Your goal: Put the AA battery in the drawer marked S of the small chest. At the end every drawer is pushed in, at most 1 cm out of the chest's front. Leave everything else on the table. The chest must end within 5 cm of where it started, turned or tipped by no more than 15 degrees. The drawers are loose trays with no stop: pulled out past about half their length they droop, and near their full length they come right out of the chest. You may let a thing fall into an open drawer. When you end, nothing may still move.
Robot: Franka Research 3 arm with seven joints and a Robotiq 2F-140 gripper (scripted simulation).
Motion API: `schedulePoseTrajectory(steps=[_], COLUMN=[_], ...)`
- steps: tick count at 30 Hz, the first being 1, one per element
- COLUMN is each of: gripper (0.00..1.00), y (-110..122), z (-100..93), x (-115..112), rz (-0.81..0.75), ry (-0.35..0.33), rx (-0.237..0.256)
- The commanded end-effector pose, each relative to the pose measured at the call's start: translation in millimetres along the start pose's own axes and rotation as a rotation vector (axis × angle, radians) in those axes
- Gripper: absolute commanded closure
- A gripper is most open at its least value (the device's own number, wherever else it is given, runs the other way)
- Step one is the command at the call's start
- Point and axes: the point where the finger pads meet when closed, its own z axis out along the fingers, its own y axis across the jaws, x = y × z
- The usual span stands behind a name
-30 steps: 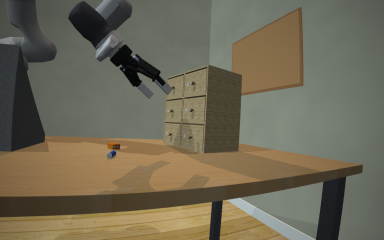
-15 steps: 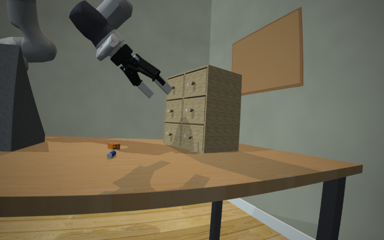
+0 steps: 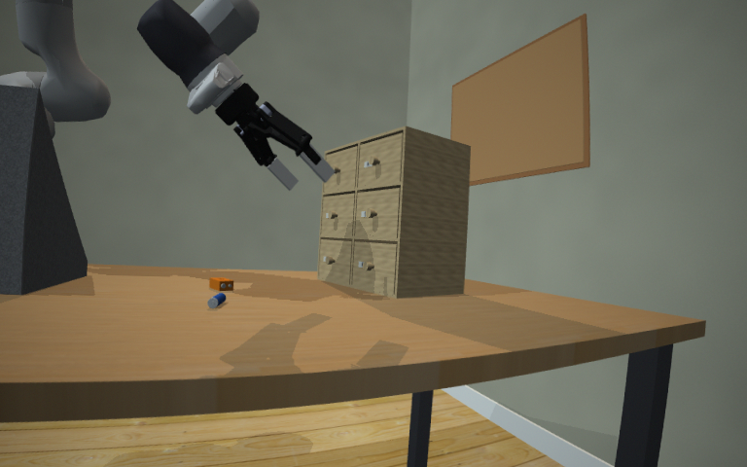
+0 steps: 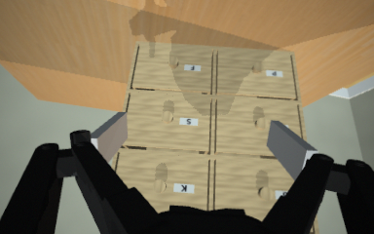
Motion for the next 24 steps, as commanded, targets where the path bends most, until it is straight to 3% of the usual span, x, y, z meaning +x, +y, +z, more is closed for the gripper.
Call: schedulePoseTrajectory(steps=[1,23,24], gripper=[0.0,0.0,0.0], y=[1.6,2.0,1.5], z=[0.6,-2.2,-5.6], x=[1.2,0.5,0.6], rz=[0.013,0.013,0.013], ry=[0.003,0.027,0.052], rx=[-0.005,-0.005,-0.006])
